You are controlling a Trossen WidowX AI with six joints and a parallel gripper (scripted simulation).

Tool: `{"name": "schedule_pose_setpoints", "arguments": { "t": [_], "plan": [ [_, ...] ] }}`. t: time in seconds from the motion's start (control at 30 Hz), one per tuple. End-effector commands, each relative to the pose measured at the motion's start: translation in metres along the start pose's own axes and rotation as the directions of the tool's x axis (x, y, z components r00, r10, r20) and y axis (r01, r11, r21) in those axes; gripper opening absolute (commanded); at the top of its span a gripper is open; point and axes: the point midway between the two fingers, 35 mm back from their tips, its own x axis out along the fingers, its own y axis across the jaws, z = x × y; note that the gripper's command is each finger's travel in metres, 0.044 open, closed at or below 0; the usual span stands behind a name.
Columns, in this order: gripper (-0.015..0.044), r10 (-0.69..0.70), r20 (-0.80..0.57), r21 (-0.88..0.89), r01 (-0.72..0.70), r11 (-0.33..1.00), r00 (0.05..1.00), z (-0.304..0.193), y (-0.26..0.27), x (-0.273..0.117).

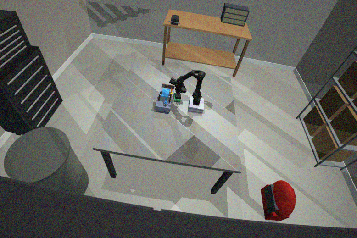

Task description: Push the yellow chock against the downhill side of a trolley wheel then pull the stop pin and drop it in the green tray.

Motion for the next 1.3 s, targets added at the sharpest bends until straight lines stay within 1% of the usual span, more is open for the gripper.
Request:
{"name": "schedule_pose_setpoints", "arguments": {
  "t": [0.0,0.83,1.0,1.03,1.27],
  "plan": [
    [0.0190,0.003,0.004,0.001,-0.003,1.000,1.000,0.001,-0.002,0.002],
    [0.0190,0.002,0.004,0.001,-0.002,1.000,1.000,0.003,-0.016,0.010],
    [0.0321,-0.001,-0.001,0.000,0.001,1.000,1.000,0.001,-0.014,0.009],
    [0.0340,-0.001,-0.001,0.000,0.001,1.000,1.000,0.001,-0.014,0.009],
    [0.0340,0.000,0.000,0.000,0.000,1.000,1.000,0.001,-0.013,0.003]
  ]
}}
